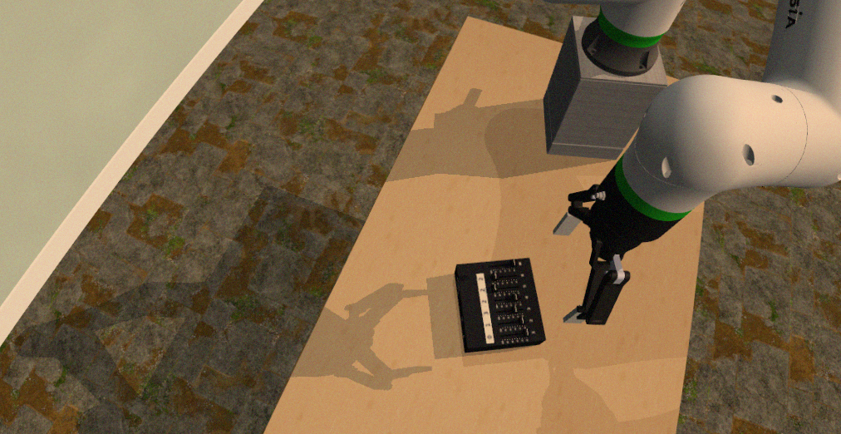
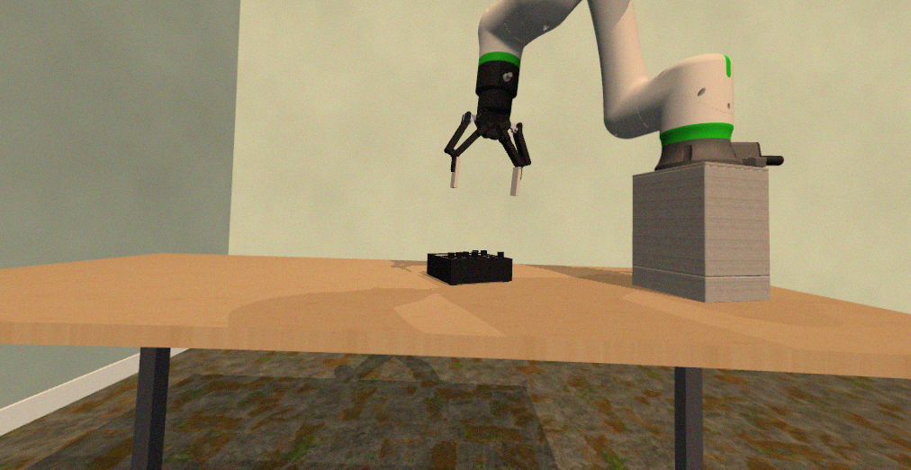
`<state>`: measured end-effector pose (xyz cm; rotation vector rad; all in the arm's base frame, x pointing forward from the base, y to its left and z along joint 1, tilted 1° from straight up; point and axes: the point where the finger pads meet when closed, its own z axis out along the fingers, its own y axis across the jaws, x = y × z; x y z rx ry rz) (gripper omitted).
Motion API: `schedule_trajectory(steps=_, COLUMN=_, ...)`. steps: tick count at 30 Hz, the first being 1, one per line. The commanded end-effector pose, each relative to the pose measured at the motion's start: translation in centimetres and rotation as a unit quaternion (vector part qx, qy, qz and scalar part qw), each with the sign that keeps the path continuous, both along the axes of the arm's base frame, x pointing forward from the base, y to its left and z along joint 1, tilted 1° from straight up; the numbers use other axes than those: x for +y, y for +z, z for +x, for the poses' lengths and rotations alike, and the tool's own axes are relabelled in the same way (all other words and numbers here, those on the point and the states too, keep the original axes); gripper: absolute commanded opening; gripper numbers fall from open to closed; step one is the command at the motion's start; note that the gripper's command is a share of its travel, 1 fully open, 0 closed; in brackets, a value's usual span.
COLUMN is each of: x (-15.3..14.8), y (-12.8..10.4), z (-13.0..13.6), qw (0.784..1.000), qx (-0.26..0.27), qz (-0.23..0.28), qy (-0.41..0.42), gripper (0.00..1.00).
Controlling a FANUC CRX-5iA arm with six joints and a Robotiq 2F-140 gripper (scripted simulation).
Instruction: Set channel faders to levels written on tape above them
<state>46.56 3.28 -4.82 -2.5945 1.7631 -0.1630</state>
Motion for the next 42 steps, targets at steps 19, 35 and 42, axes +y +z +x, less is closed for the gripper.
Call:
schedule_trajectory(steps=19, x=0.0, y=0.0, z=0.0, qw=1.000, qx=0.000, qz=0.000, qy=0.000, gripper=1.00)
schedule_trajectory(steps=35, x=-7.5, y=-2.1, z=3.3, qw=0.985, qx=0.035, qz=0.031, qy=-0.166, gripper=1.00)
schedule_trajectory(steps=42, x=-7.5, y=-2.1, z=3.3, qw=0.985, qx=0.035, qz=0.031, qy=-0.166, gripper=1.00)
